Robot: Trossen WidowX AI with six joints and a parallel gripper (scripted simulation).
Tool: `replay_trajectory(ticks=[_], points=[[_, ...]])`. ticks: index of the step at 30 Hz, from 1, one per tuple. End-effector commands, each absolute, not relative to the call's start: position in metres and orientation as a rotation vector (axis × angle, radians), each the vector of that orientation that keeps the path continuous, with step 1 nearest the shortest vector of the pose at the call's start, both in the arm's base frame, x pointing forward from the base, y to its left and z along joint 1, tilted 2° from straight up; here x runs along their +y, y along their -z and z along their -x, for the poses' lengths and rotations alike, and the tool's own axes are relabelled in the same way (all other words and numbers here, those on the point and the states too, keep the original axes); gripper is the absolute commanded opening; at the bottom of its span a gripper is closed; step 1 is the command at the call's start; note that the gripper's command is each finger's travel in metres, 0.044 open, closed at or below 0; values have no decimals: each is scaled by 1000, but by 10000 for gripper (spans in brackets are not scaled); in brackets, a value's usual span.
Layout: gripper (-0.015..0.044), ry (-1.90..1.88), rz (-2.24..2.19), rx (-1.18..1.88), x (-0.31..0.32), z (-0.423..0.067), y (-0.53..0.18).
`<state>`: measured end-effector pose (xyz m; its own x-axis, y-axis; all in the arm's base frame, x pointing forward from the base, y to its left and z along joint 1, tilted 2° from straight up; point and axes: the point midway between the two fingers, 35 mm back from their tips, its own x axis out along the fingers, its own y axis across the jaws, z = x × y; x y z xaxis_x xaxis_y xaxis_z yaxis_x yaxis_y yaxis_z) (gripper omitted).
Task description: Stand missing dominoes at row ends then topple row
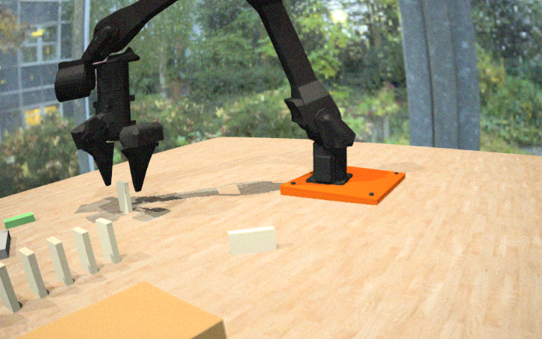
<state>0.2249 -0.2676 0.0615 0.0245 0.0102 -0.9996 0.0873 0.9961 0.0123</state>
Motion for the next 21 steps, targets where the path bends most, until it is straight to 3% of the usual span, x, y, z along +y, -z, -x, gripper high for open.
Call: replay_trajectory(ticks=[1, 8, 21], points=[[440, 57, -79, 1543, -266, -225, -55], [440, 57, -79, 1543, -266, -225, -46], [107, 57, -79, 1543, -266, -225, -46]])
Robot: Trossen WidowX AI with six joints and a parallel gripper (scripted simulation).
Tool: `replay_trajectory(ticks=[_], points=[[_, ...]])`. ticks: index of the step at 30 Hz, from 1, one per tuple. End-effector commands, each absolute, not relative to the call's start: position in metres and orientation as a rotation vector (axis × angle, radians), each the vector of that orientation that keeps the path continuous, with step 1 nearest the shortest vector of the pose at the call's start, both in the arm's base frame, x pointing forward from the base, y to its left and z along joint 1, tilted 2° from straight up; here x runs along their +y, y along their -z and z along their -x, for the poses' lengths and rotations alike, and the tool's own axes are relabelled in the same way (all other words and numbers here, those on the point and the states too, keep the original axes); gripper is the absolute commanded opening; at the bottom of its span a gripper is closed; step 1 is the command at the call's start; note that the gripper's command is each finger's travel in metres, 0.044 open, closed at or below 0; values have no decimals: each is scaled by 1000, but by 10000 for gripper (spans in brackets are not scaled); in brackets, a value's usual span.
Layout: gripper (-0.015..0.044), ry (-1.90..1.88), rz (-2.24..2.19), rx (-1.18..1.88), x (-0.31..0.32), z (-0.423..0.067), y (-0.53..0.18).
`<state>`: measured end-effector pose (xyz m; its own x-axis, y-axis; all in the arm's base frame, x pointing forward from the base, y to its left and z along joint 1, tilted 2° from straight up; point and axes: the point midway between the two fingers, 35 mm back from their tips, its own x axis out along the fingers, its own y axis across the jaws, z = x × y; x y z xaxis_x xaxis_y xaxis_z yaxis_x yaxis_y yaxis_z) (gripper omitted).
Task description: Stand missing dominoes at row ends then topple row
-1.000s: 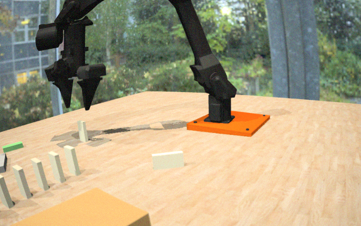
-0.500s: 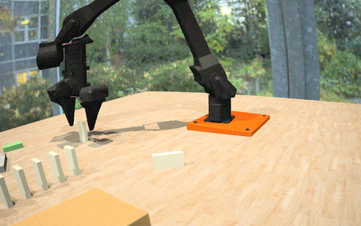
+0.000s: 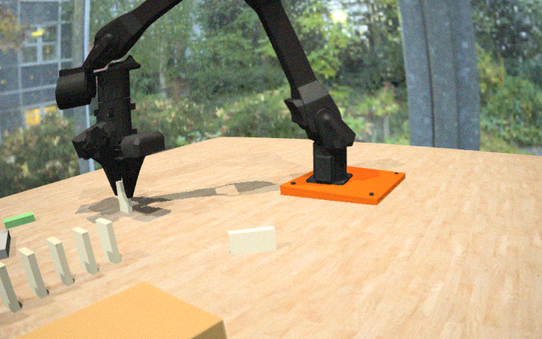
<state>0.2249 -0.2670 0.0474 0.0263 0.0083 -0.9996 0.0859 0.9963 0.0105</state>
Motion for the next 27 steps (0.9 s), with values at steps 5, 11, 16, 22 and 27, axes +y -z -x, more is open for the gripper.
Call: replay_trajectory(ticks=[5, 11, 16, 22, 27], points=[[107, 57, -79, 1543, -266, -225, -46], [107, 57, -78, 1543, -268, -226, -55], [107, 59, -76, 1543, -274, -228, -121], [107, 60, -75, 1544, -269, -221, -182], [107, 58, -75, 1542, -253, -241, -183]])
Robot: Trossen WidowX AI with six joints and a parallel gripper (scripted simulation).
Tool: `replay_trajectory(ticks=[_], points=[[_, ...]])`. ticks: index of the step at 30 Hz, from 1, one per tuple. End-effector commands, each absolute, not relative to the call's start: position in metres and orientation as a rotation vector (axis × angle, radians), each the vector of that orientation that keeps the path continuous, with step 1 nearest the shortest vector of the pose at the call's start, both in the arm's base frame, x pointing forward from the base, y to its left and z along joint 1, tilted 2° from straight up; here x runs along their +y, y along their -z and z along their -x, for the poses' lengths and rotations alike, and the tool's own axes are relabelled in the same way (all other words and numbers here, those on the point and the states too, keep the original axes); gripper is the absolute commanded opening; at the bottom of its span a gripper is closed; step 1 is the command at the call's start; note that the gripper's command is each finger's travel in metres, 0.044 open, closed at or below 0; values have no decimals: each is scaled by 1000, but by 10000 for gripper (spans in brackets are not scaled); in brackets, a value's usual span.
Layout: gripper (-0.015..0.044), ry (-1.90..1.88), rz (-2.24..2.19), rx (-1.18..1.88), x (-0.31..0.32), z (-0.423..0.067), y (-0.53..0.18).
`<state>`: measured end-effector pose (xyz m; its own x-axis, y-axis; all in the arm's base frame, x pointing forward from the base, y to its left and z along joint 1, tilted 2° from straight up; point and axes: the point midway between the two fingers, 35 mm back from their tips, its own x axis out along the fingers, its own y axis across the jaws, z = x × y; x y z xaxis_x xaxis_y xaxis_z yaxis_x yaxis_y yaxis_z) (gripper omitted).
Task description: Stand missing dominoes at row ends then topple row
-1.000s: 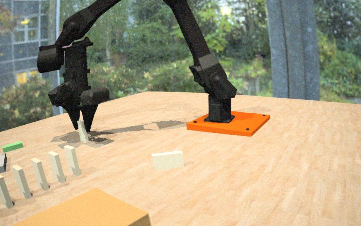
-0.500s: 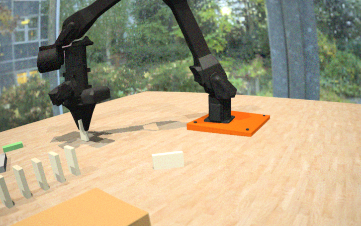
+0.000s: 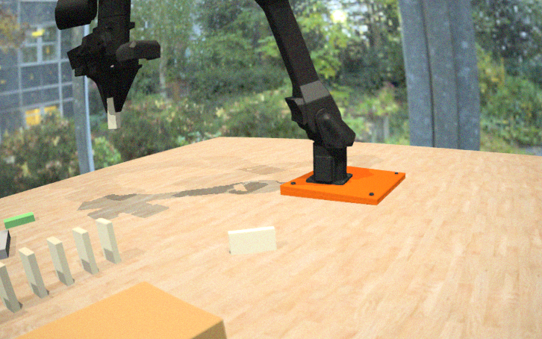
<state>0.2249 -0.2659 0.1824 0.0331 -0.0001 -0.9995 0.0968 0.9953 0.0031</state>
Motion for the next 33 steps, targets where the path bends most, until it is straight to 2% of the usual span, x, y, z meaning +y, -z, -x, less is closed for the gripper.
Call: replay_trajectory(ticks=[1, 9, 17, 33], points=[[107, 56, -76, 1541, -241, -254, -184], [107, 41, -80, 1534, -137, -330, -188], [107, 41, -81, 1534, -135, -332, -186], [107, 41, -81, 1533, -136, -341, -121]])
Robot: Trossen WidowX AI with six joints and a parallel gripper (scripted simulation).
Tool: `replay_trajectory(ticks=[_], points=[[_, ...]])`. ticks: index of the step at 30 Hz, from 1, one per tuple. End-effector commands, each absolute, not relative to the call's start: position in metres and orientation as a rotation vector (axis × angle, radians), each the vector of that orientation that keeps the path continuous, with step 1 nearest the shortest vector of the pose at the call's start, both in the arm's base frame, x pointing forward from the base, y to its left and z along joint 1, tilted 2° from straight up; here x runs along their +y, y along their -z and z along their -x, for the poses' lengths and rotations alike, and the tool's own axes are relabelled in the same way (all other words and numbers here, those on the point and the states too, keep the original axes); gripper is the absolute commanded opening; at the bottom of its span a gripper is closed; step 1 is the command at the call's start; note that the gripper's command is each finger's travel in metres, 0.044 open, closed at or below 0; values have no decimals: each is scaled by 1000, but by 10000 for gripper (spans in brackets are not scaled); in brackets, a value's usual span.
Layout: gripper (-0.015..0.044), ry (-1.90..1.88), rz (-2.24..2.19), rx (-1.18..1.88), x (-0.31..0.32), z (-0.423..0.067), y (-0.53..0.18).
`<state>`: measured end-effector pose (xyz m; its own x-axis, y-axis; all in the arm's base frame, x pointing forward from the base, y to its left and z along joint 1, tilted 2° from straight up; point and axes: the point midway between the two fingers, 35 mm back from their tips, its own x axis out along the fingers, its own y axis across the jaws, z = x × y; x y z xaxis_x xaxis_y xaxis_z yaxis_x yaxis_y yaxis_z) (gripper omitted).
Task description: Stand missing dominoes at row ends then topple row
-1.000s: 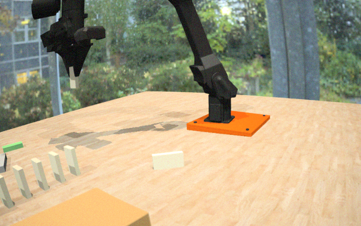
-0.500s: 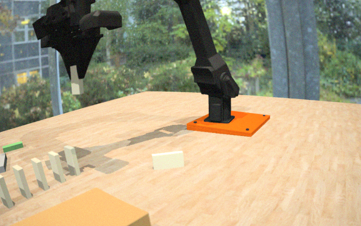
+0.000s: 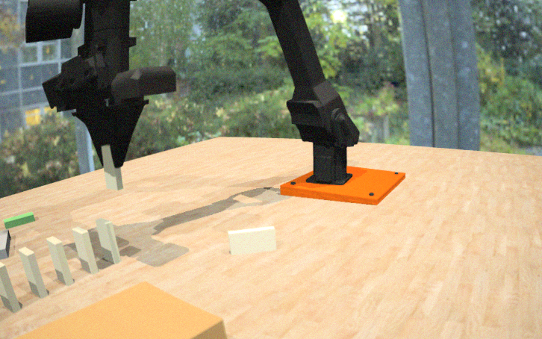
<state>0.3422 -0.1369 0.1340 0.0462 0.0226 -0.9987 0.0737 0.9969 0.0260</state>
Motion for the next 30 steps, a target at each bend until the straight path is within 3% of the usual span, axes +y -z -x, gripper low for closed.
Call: replay_trajectory(ticks=[1, 15, 28, 30], points=[[107, 41, -81, 1533, -136, -341, -117], [107, 40, -81, 1534, -132, -336, -60], [107, 40, -81, 1534, -131, -336, -58], [160, 40, -81, 1534, -131, -336, -58]])
